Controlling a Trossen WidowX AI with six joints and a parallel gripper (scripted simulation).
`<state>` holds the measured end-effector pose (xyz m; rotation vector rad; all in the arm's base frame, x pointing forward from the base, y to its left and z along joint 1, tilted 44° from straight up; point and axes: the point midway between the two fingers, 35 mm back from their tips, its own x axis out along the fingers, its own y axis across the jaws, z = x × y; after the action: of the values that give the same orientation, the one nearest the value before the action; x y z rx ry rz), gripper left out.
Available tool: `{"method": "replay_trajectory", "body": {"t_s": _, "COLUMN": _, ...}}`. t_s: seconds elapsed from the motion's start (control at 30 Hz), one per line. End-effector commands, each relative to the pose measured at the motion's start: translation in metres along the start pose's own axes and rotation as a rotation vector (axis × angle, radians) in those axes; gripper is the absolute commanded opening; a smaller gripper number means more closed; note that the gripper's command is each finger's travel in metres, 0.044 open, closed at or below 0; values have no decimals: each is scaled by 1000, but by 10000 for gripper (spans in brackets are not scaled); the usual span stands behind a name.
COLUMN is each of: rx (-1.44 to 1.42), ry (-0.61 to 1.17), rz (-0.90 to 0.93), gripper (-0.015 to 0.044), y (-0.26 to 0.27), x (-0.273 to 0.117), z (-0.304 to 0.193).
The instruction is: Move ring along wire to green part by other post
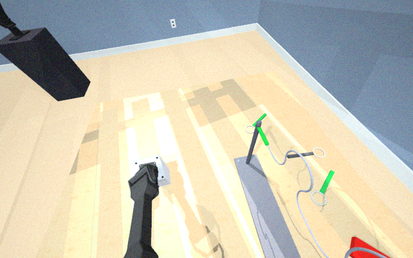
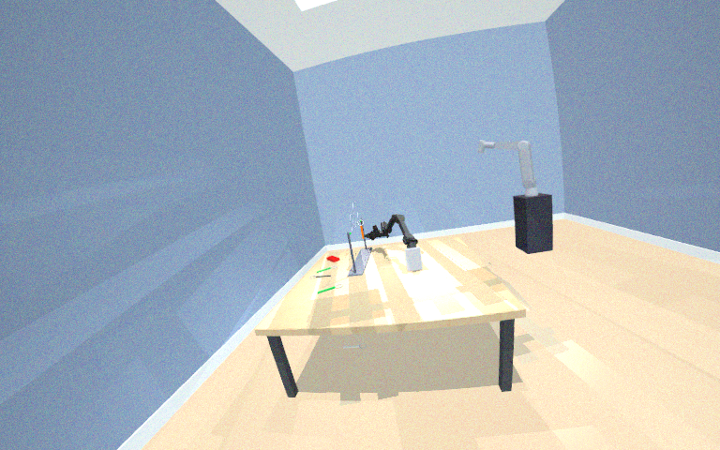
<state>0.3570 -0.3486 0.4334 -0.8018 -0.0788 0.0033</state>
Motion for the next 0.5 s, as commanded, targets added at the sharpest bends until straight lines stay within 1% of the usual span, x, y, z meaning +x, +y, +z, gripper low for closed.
{"method": "replay_trajectory", "body": {"t_s": 0.0, "rx": -1, "ry": 4, "rz": -3, "gripper": 160, "y": -1, "x": 7, "z": -2}}
{"method": "replay_trajectory", "body": {"t_s": 0.47, "rx": 0, "ry": 3, "rz": -4, "gripper": 160, "y": -1, "x": 29, "z": -2}}
